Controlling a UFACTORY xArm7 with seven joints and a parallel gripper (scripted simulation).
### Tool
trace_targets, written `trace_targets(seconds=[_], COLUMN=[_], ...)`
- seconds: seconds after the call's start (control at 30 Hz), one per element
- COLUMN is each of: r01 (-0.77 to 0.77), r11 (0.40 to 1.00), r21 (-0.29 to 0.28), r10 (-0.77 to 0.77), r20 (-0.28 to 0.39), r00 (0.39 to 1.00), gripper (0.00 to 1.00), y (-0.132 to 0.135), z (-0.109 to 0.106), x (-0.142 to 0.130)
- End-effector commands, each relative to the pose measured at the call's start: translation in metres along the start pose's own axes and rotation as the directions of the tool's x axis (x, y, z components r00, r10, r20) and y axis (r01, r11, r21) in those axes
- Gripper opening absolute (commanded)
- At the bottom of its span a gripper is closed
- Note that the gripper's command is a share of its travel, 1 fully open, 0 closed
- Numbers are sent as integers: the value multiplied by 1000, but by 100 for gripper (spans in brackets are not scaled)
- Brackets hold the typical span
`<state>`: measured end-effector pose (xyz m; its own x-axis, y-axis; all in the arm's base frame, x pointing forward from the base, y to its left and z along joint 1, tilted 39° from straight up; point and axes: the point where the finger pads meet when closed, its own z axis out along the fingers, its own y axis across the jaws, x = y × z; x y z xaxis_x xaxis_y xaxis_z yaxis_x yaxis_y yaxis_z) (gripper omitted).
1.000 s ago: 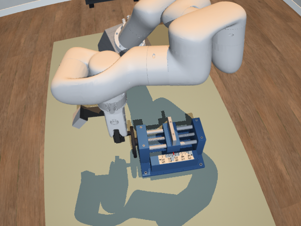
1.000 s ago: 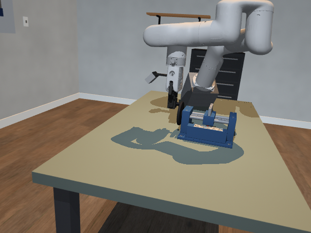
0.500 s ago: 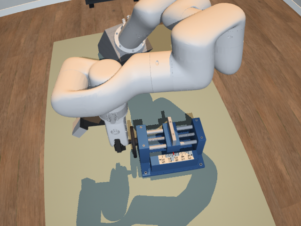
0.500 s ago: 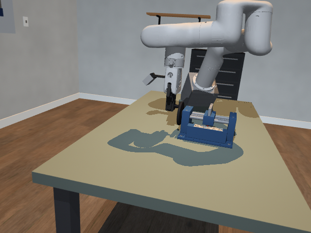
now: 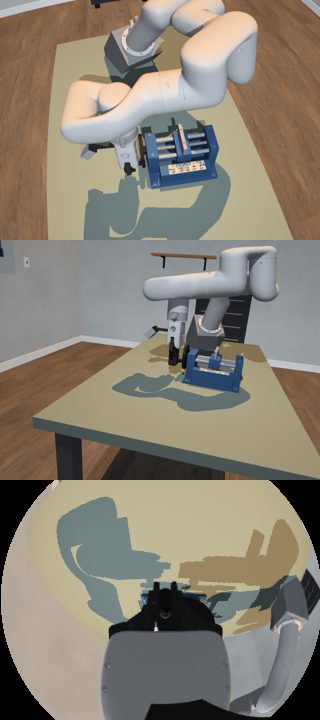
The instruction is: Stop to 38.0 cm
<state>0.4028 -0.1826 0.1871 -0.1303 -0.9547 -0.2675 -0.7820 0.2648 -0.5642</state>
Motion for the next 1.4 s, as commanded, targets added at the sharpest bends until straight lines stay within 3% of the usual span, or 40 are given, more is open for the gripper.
trace_targets(seconds=[0.0, 0.53, 1.0, 1.37], r01=[-3, -3, -3, -3], r11=[1000, 1000, 1000, 1000], r21=[-2, -2, -2, -2], r10=[3, 3, 3, 3], r20=[1, 1, 1, 1], r00=[1000, 1000, 1000, 1000], gripper=[6, 6, 6, 6], y=[6, 26, 45, 69], z=[12, 25, 24, -4], x=[1, 1, 1, 1])
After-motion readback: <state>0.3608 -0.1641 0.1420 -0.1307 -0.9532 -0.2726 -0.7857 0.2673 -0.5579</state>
